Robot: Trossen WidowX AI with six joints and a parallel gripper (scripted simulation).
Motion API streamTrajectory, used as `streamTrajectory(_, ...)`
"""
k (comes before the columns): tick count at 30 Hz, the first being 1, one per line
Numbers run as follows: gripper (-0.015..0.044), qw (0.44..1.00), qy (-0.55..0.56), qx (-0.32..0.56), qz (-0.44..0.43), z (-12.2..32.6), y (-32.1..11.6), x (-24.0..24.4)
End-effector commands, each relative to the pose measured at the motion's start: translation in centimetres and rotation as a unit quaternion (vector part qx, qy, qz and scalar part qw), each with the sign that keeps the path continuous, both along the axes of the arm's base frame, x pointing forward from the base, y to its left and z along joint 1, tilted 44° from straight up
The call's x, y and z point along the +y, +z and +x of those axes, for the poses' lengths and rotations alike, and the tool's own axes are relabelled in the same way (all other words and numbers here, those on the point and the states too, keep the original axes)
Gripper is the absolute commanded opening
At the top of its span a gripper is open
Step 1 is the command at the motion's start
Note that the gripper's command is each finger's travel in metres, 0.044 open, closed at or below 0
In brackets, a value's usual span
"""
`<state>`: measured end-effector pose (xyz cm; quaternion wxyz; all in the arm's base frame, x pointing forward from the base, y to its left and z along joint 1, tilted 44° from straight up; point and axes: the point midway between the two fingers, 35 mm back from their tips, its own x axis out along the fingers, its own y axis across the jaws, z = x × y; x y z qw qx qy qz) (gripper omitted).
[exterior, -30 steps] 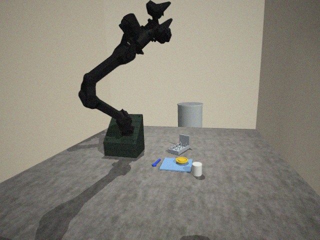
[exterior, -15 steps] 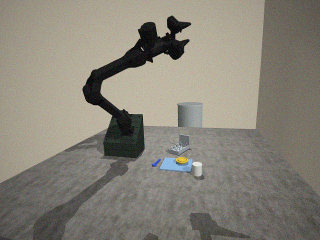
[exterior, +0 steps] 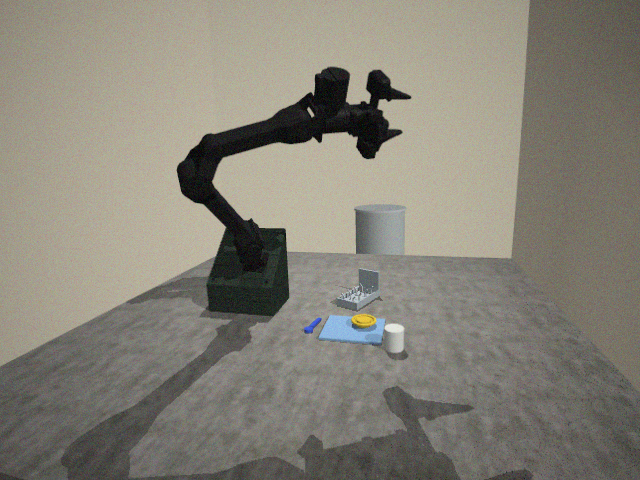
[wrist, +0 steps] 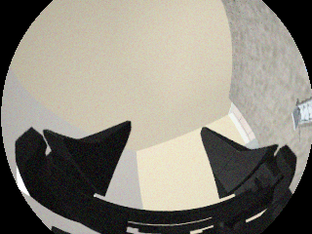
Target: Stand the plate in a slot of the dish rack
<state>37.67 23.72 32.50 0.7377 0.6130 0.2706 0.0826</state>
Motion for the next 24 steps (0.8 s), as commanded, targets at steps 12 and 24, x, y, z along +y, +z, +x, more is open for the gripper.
streamTrajectory(12, 0.04, 0.969, -0.051, 0.064, -0.233, 3.1, -9.7, -5.9)
streamTrajectory(24, 0.04, 0.904, -0.044, 0.14, -0.401, 3.4, -16.6, -11.5)
